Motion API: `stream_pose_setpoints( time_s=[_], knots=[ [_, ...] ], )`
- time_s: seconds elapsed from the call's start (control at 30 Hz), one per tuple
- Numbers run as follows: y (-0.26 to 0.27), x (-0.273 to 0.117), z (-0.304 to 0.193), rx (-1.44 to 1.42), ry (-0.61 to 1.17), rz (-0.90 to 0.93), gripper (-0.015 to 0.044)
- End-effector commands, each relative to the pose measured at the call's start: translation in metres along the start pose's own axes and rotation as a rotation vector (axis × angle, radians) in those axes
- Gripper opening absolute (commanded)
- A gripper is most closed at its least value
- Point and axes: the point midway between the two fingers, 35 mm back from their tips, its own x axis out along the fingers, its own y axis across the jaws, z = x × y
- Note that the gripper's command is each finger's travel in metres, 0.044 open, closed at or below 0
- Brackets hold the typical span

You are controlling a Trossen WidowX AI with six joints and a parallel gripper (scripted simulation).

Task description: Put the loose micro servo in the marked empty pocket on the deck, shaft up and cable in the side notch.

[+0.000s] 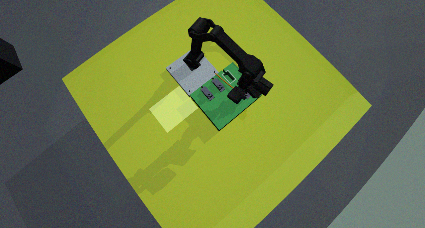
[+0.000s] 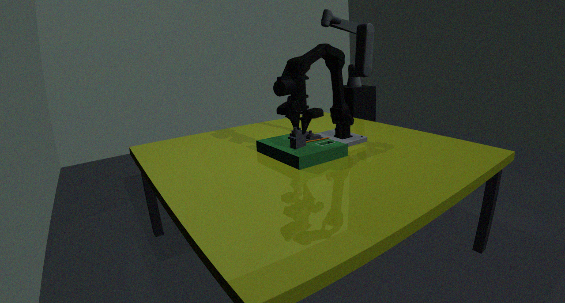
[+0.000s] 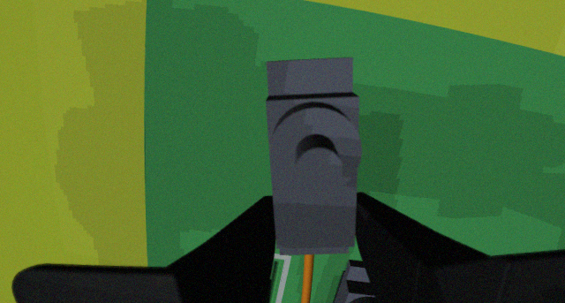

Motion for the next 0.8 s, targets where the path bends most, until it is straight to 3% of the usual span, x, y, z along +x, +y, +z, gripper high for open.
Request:
stream_pose_setpoints(
  time_s=[0.0,0.77],
  knots=[
    [0.000,-0.019,-0.001,0.003,-0.019,-0.002,0.0000],
    [0.016,-0.023,-0.011,0.003,-0.019,-0.001,0.0000]
  ],
)
